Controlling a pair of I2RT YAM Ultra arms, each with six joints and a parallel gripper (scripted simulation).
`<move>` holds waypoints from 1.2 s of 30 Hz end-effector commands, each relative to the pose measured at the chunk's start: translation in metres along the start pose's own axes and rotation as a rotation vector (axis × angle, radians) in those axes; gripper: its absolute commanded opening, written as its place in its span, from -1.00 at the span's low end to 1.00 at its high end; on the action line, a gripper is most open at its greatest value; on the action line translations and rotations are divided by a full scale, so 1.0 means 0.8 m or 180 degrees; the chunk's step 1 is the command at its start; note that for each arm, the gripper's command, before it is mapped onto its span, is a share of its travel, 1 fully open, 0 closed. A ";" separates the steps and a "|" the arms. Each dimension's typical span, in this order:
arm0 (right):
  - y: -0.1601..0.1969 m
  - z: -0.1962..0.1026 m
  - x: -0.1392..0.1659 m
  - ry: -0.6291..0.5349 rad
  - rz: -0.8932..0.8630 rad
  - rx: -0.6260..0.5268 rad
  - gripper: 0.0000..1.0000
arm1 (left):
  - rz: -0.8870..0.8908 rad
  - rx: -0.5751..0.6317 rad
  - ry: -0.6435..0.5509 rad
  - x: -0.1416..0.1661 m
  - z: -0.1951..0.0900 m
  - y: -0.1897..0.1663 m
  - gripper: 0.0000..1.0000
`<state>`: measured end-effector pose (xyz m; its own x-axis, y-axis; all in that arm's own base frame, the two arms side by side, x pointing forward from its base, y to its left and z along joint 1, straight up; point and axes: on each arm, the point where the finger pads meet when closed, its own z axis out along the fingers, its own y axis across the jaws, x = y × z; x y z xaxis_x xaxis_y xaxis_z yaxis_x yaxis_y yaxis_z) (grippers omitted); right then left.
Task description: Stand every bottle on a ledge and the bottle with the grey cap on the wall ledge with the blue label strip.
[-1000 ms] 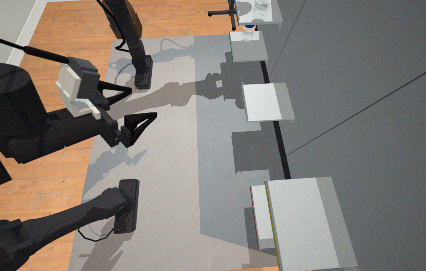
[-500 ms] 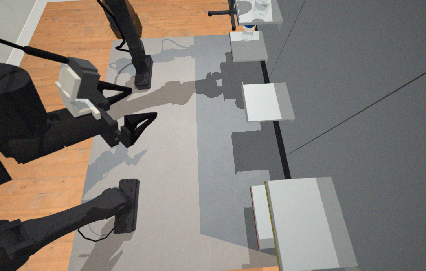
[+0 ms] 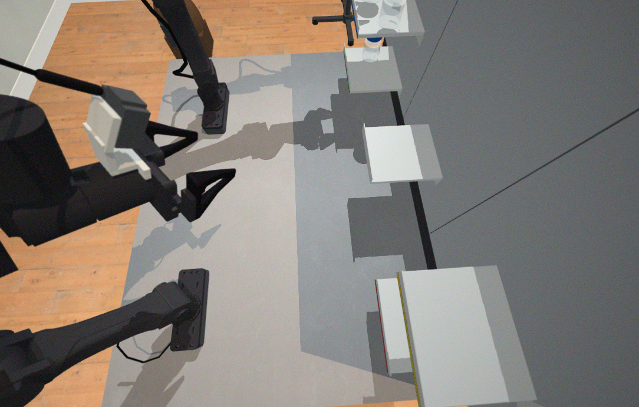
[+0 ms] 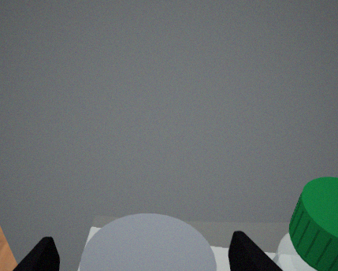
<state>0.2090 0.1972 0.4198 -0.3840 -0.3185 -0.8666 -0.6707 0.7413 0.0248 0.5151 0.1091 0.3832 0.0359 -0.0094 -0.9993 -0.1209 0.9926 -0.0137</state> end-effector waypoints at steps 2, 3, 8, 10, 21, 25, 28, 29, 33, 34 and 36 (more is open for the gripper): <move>0.001 -0.003 -0.001 0.0013 -0.0002 -0.0006 0.79 | -0.0014 -0.0022 -0.0146 -0.025 -0.016 0.002 0.40; 0.001 -0.003 -0.001 0.0013 -0.0002 -0.0006 0.79 | -0.0004 -0.0022 -0.0136 -0.024 -0.020 0.003 0.40; 0.001 -0.003 -0.001 0.0013 -0.0002 -0.0006 0.79 | -0.0019 0.0001 -0.0127 -0.023 -0.034 0.006 0.40; 0.001 -0.003 -0.001 0.0013 -0.0002 -0.0006 0.79 | -0.0024 0.0000 -0.0104 -0.021 -0.050 0.006 0.40; 0.001 -0.003 -0.001 0.0013 -0.0002 -0.0006 0.79 | 0.0033 0.0001 -0.0182 -0.033 -0.137 0.001 0.40; 0.001 -0.003 -0.001 0.0013 -0.0002 -0.0006 0.79 | 0.0051 0.0015 -0.0179 -0.034 -0.127 0.000 0.40; 0.001 -0.003 -0.001 0.0013 -0.0002 -0.0006 0.79 | 0.0066 -0.0053 -0.0033 -0.025 -0.133 0.003 1.00; 0.001 -0.003 -0.001 0.0013 -0.0002 -0.0006 0.79 | 0.0075 -0.0075 0.0054 -0.018 -0.134 0.004 1.00; 0.001 -0.003 -0.001 0.0013 -0.0002 -0.0006 0.79 | 0.0140 -0.0185 0.0393 0.000 -0.147 0.008 1.00; 0.001 -0.003 -0.001 0.0013 -0.0002 -0.0006 0.79 | 0.0158 -0.0210 0.0456 0.001 -0.151 0.009 1.00; 0.001 -0.003 -0.001 0.0013 -0.0002 -0.0006 0.79 | 0.0158 -0.0210 0.0456 0.001 -0.151 0.009 1.00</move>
<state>0.2090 0.1972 0.4198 -0.3840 -0.3185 -0.8666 -0.6707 0.7413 0.0248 0.4034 0.1039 0.3610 -0.0921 -0.0056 -0.9957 -0.1655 0.9862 0.0098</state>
